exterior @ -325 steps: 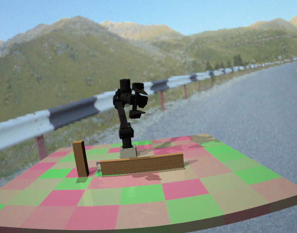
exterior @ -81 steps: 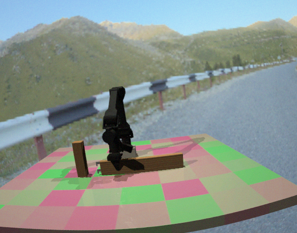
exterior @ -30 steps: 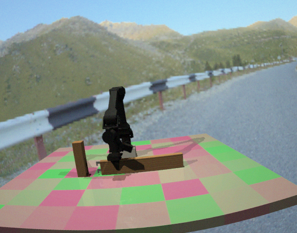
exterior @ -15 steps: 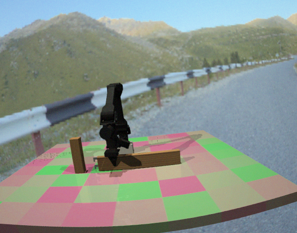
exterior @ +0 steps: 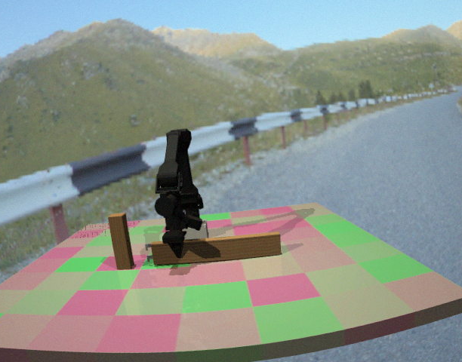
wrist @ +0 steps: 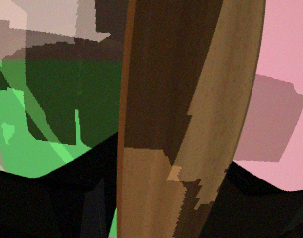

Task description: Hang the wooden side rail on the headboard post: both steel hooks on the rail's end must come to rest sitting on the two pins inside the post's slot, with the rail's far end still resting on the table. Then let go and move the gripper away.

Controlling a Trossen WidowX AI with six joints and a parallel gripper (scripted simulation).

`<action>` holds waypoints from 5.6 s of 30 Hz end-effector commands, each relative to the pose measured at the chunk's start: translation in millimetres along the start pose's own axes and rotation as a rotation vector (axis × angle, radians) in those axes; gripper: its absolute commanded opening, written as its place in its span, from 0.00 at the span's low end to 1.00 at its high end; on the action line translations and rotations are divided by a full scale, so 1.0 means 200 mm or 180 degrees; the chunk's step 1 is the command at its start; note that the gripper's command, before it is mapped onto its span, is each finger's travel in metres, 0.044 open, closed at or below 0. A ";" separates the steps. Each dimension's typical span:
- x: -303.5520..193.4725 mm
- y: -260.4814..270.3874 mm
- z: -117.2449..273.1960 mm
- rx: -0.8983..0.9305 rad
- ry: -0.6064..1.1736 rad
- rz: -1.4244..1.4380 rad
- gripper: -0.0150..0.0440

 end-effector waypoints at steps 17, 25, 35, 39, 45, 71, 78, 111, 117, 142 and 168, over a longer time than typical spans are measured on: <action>0.00 -0.01 0.04 -0.0037 -0.0003 0.0013 0.25; 0.00 -0.01 0.04 -0.0037 -0.0003 0.0013 0.25; 0.00 -0.01 0.05 -0.0037 -0.0003 0.0013 0.25; 0.00 -0.01 0.05 -0.0037 -0.0003 0.0013 0.25; 0.00 -0.01 0.06 -0.0037 -0.0003 0.0013 0.25; 0.00 -0.02 0.07 -0.0037 -0.0003 0.0013 0.25; -0.01 -0.02 0.07 -0.0037 -0.0003 0.0013 0.25; -0.03 -0.04 0.07 -0.0038 -0.0002 0.0013 0.25; -0.03 -0.04 0.07 -0.0038 -0.0001 0.0013 0.25; -0.04 -0.04 0.07 -0.0038 -0.0001 0.0014 0.25; -0.06 -0.02 0.06 -0.0037 0.0000 0.0014 0.25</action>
Point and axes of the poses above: the point midway between the two fingers, 35 mm back from their tips, its own z axis back along the fingers, its own y axis across the jaws, x = y × z, the point moved 3 cm from there along z, back along the fingers, and after that the axes turned 2 degrees about z, right-handed, at the moved point
